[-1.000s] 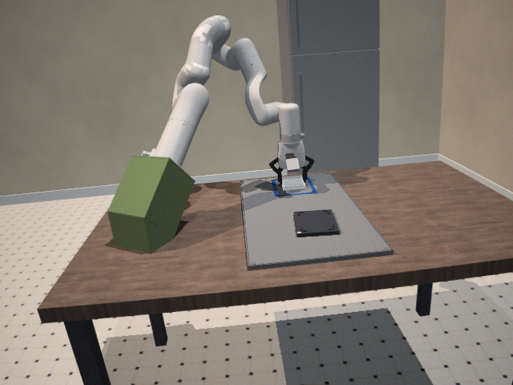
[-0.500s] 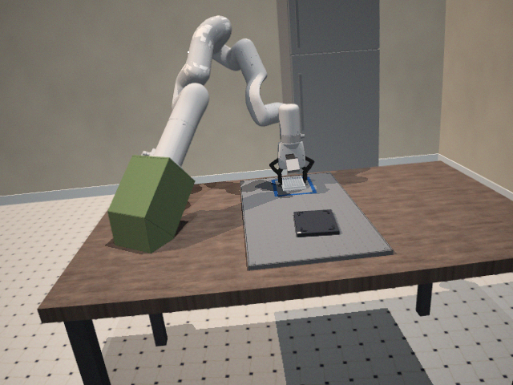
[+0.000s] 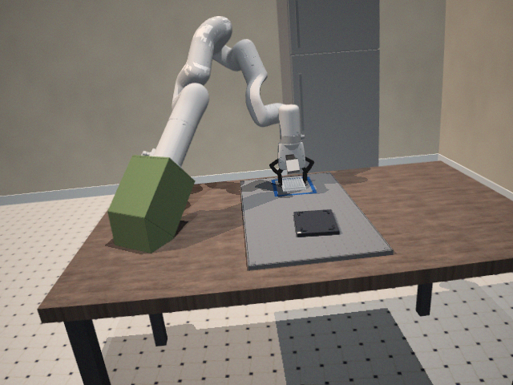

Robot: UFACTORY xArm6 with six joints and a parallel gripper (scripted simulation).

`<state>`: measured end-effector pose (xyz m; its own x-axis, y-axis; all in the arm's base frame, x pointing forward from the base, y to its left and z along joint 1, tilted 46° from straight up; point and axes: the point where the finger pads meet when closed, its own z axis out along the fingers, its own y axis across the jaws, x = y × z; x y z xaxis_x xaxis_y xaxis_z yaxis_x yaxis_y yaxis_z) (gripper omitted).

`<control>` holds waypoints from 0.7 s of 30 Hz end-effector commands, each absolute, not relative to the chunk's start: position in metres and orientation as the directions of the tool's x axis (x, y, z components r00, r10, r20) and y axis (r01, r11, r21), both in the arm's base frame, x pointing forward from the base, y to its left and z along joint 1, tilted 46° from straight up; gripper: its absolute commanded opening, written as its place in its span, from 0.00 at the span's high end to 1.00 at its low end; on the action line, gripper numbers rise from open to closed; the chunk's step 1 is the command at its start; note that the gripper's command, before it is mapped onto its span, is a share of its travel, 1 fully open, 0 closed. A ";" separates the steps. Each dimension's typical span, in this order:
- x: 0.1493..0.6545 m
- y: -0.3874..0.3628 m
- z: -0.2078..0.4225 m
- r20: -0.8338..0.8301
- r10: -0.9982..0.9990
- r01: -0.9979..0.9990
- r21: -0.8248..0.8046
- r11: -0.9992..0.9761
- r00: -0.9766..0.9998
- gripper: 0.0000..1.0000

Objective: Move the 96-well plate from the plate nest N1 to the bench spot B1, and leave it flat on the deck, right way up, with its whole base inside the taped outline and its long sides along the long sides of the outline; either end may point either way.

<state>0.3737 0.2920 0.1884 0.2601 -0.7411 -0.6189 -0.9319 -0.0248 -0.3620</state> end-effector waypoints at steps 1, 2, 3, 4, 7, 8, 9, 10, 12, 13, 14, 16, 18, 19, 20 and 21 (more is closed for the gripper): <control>0.374 0.292 0.189 -0.619 -0.741 -0.931 -0.364 -0.024 0.261 1.00; 0.374 0.292 0.189 -0.619 -0.741 -0.931 -0.364 -0.024 0.261 1.00; 0.374 0.292 0.189 -0.619 -0.741 -0.931 -0.364 -0.024 0.261 1.00; 0.375 0.293 0.189 -0.619 -0.741 -0.931 -0.364 -0.024 0.261 0.00; 0.375 0.293 0.189 -0.619 -0.741 -0.931 -0.364 -0.024 0.261 0.00; 0.375 0.293 0.189 -0.619 -0.741 -0.931 -0.364 -0.024 0.261 0.00; 0.375 0.293 0.189 -0.619 -0.741 -0.931 -0.364 -0.024 0.261 0.00; 0.375 0.293 0.189 -0.619 -0.741 -0.931 -0.364 -0.024 0.261 0.00; 0.375 0.293 0.189 -0.619 -0.741 -0.931 -0.364 -0.024 0.261 0.00; 0.375 0.293 0.189 -0.619 -0.741 -0.931 -0.364 -0.024 0.261 0.00; 0.375 0.293 0.189 -0.619 -0.741 -0.931 -0.364 -0.024 0.261 0.00; 0.375 0.293 0.189 -0.619 -0.741 -0.931 -0.364 -0.024 0.261 0.00; 0.375 0.293 0.189 -0.619 -0.741 -0.931 -0.364 -0.024 0.261 0.00; 0.375 0.293 0.189 -0.619 -0.741 -0.931 -0.364 -0.024 0.261 0.00; 0.375 0.293 0.189 -0.619 -0.741 -0.931 -0.364 -0.024 0.261 0.00; 0.375 0.293 0.189 -0.619 -0.741 -0.931 -0.364 -0.024 0.261 0.00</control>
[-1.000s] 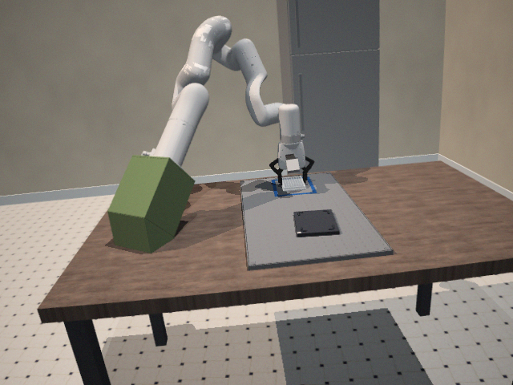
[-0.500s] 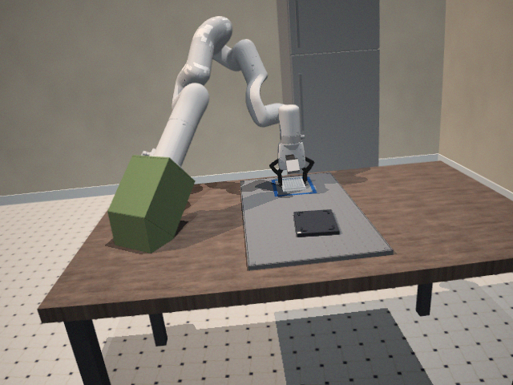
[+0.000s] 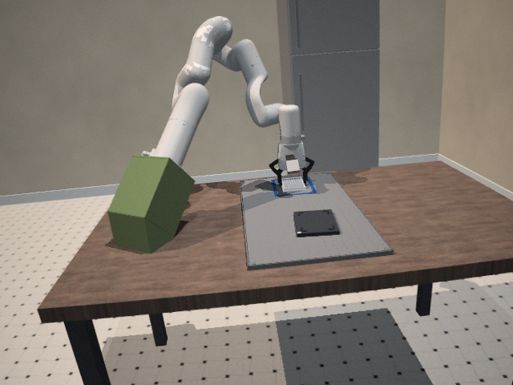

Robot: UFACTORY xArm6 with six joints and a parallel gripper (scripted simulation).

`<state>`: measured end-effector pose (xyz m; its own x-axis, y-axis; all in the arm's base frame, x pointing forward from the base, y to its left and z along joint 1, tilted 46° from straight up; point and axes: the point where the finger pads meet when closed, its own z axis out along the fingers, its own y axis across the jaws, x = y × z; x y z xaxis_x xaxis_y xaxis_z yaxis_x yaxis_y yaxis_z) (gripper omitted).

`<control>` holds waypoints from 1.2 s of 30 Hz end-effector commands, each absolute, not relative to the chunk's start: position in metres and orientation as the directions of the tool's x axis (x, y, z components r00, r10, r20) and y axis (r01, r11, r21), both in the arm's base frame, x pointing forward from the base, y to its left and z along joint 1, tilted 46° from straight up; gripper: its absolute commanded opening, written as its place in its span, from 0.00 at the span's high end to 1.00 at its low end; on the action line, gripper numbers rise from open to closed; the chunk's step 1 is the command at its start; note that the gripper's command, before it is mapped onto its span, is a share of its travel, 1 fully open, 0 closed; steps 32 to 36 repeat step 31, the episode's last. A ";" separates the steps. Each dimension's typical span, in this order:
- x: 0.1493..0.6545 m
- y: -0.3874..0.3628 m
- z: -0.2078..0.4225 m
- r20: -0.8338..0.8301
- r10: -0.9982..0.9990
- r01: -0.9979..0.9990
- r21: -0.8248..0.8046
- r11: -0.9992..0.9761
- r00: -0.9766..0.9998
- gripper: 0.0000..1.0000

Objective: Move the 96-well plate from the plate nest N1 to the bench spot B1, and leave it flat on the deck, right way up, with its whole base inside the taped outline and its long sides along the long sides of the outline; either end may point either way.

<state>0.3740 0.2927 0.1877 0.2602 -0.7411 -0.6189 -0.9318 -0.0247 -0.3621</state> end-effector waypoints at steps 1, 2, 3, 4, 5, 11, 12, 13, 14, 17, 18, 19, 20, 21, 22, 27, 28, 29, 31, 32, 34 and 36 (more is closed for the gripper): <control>0.375 0.293 0.189 -0.619 -0.741 -0.931 -0.364 -0.024 0.261 0.00; 0.375 0.293 0.189 -0.619 -0.741 -0.931 -0.364 -0.024 0.261 0.00; 0.375 0.293 0.189 -0.619 -0.741 -0.931 -0.364 -0.024 0.261 0.00; 0.375 0.293 0.189 -0.619 -0.741 -0.931 -0.364 -0.024 0.261 0.00; 0.375 0.293 0.189 -0.619 -0.741 -0.931 -0.364 -0.024 0.261 0.00; 0.375 0.293 0.189 -0.619 -0.741 -0.931 -0.364 -0.024 0.261 0.00; 0.375 0.293 0.189 -0.619 -0.741 -0.931 -0.364 -0.024 0.261 0.00; 0.375 0.293 0.189 -0.619 -0.741 -0.931 -0.364 -0.024 0.261 0.00; 0.375 0.293 0.189 -0.619 -0.741 -0.931 -0.364 -0.024 0.261 0.00; 0.375 0.293 0.189 -0.619 -0.741 -0.931 -0.364 -0.024 0.261 0.00; 0.374 0.291 0.190 -0.619 -0.741 -0.931 -0.364 -0.024 0.261 0.00; 0.373 0.289 0.192 -0.619 -0.741 -0.931 -0.364 -0.024 0.261 0.00; 0.373 0.287 0.194 -0.619 -0.741 -0.931 -0.364 -0.024 0.261 0.00; 0.372 0.286 0.196 -0.619 -0.741 -0.931 -0.364 -0.024 0.261 0.00; 0.371 0.284 0.198 -0.619 -0.741 -0.931 -0.364 -0.024 0.261 0.00; 0.371 0.282 0.200 -0.619 -0.741 -0.931 -0.364 -0.024 0.261 0.00; 0.371 0.282 0.200 -0.619 -0.741 -0.931 -0.364 -0.024 0.261 0.00; 0.371 0.282 0.200 -0.619 -0.741 -0.931 -0.364 -0.024 0.261 0.00; 0.371 0.282 0.200 -0.619 -0.741 -0.931 -0.364 -0.024 0.261 0.00; 0.371 0.282 0.200 -0.619 -0.741 -0.931 -0.364 -0.024 0.261 0.00; 0.371 0.282 0.200 -0.619 -0.741 -0.931 -0.364 -0.024 0.261 0.00; 0.371 0.282 0.200 -0.619 -0.741 -0.931 -0.364 -0.024 0.261 0.00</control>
